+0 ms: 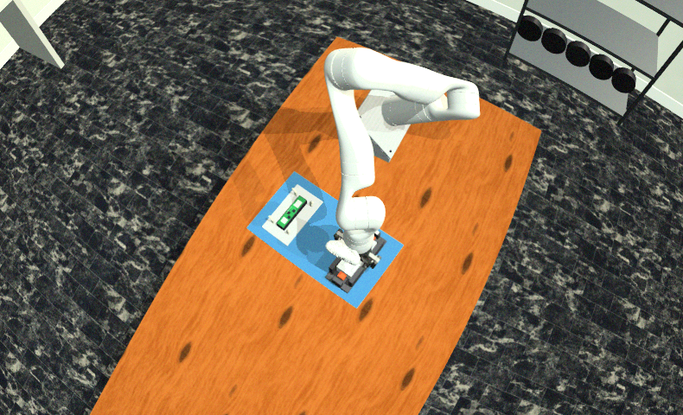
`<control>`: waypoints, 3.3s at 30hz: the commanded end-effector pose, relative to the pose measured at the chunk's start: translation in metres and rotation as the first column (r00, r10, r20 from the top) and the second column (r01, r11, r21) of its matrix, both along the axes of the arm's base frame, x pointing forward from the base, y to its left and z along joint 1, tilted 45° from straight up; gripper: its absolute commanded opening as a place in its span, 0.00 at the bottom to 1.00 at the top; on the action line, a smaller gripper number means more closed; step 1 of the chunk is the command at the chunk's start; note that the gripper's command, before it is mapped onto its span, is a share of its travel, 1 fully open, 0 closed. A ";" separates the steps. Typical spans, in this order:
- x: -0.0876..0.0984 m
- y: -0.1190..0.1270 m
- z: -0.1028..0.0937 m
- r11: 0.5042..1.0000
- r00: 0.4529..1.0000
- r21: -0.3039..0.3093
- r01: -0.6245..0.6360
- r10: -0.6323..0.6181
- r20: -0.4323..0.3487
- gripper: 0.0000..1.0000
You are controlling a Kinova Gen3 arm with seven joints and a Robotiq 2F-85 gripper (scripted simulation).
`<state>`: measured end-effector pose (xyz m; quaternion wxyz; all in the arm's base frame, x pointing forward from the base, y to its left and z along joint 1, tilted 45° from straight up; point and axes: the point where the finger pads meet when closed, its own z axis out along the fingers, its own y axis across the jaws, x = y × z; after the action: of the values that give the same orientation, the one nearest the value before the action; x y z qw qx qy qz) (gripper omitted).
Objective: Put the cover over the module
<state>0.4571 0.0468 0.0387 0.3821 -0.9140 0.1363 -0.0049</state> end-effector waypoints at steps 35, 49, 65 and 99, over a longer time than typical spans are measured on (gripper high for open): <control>0.000 -0.001 0.001 1.000 1.000 -0.001 0.002 -0.002 0.001 0.00; 0.000 -0.001 0.001 1.000 1.000 -0.001 0.002 -0.002 0.001 0.00; -0.003 -0.022 0.022 1.000 1.000 -0.001 0.002 -0.002 0.001 0.00; -0.009 -0.039 0.041 1.000 1.000 0.001 -0.007 0.007 -0.004 0.01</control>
<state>0.4476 0.0084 0.0796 0.3827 -0.9142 0.1333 -0.0007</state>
